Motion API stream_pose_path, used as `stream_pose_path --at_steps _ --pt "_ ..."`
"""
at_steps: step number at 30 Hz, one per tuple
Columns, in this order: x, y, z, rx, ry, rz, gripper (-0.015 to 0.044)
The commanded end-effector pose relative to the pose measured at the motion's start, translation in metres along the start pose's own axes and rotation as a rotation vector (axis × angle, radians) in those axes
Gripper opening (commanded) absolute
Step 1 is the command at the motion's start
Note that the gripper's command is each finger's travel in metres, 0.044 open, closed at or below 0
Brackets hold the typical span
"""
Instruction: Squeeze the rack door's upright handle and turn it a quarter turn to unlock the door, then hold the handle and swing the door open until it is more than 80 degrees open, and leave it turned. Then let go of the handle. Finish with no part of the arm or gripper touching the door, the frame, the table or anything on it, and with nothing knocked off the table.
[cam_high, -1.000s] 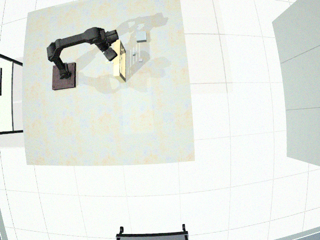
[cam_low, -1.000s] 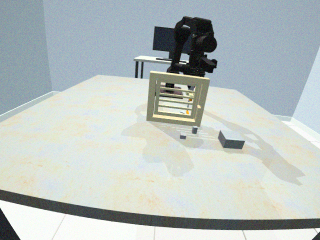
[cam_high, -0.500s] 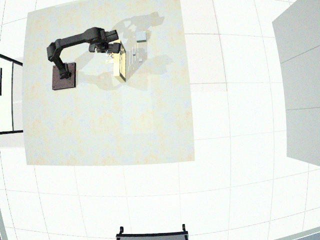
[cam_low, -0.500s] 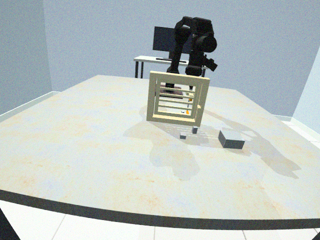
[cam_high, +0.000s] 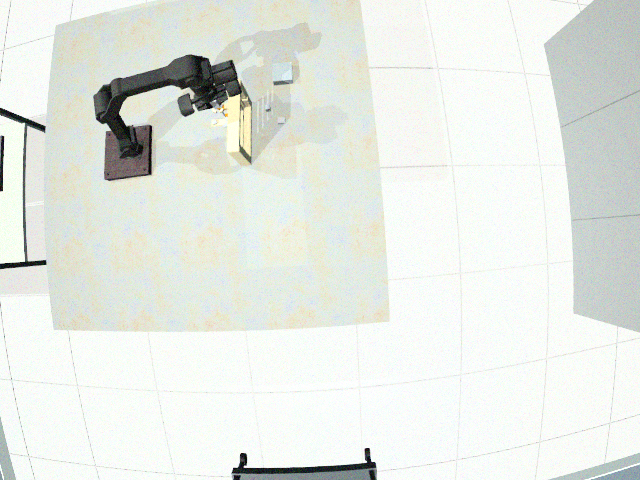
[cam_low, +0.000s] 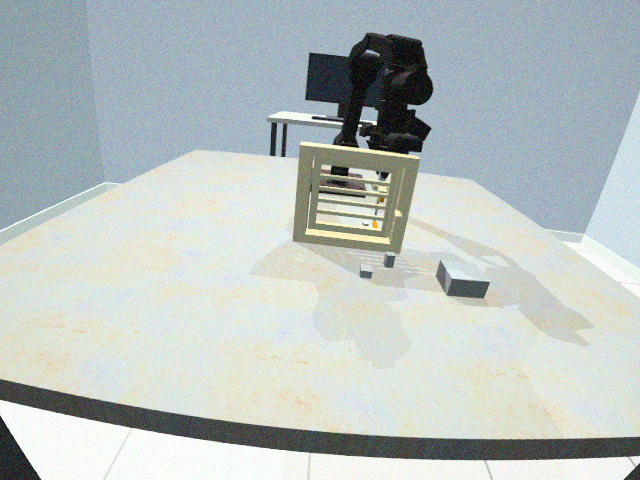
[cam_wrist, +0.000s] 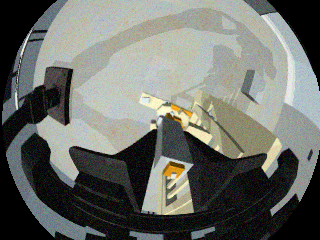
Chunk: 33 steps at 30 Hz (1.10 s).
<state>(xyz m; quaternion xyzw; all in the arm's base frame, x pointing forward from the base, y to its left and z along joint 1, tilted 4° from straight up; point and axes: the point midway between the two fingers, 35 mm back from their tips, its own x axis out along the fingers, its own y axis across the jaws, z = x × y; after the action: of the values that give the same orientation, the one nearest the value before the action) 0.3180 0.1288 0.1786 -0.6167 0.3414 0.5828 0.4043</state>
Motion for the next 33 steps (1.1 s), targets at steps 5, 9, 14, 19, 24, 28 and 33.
stream_pose_path --at_steps 5,9,14,19,24,28,33 --pt "0.0004 -0.0004 0.0016 -0.031 -0.001 0.0 0.0087" --pt "0.0004 -0.0004 0.0016 -0.031 -0.001 0.0 0.0192" --pt "0.0004 -0.0004 0.0016 -0.022 -0.001 0.0 0.028" --pt "0.0004 -0.0004 0.0016 0.192 -0.001 0.0 0.028" --pt "0.0004 -0.0004 0.0016 0.439 -0.001 0.0 0.028" --pt "0.0004 -0.0004 0.0016 0.638 -0.001 0.0 0.028" --pt "0.0003 -0.0004 0.0016 0.885 -0.001 0.0 0.028"
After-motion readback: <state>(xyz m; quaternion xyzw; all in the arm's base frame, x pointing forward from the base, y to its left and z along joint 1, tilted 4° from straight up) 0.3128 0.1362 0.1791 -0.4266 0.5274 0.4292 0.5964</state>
